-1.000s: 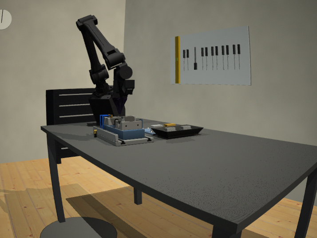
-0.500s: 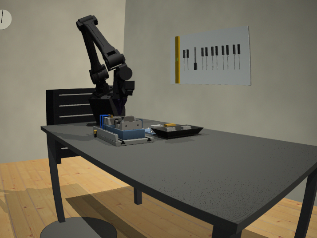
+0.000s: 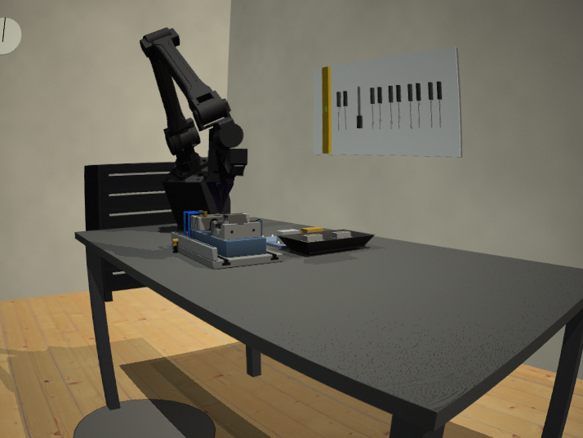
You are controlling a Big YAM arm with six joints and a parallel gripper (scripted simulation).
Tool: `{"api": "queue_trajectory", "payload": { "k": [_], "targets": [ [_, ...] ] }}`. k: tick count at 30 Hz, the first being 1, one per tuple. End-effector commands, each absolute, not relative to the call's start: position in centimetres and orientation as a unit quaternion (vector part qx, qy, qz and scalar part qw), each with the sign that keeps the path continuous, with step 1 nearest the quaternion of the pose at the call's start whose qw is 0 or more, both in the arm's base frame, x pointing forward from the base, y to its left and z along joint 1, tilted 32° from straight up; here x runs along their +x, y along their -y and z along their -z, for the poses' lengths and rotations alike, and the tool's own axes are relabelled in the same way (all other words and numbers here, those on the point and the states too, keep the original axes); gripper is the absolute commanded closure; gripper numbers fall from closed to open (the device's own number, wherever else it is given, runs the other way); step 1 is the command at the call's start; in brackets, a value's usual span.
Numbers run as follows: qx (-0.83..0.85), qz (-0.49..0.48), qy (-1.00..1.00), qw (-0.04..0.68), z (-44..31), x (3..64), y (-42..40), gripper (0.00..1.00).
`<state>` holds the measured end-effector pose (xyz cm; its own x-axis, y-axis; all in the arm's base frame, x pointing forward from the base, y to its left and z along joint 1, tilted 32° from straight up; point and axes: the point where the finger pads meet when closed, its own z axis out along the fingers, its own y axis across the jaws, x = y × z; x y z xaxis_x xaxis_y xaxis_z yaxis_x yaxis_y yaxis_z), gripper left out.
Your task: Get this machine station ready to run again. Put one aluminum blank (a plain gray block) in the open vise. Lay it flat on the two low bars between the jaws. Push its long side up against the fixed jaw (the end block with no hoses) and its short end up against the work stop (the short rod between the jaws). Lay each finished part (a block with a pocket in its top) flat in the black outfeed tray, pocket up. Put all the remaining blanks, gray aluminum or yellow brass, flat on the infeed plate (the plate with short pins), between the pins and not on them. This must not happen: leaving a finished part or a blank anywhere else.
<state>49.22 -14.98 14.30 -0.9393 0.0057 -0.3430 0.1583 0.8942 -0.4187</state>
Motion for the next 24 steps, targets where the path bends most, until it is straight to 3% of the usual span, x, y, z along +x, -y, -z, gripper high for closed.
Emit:
{"api": "queue_trajectory", "payload": {
  "k": [1,24],
  "targets": [
    [0.041,0.225,-0.961,0.155,-12.54,48.96,15.55,1.00],
    [0.041,0.225,-0.961,0.156,-12.46,48.90,15.35,1.00]
  ]
}}
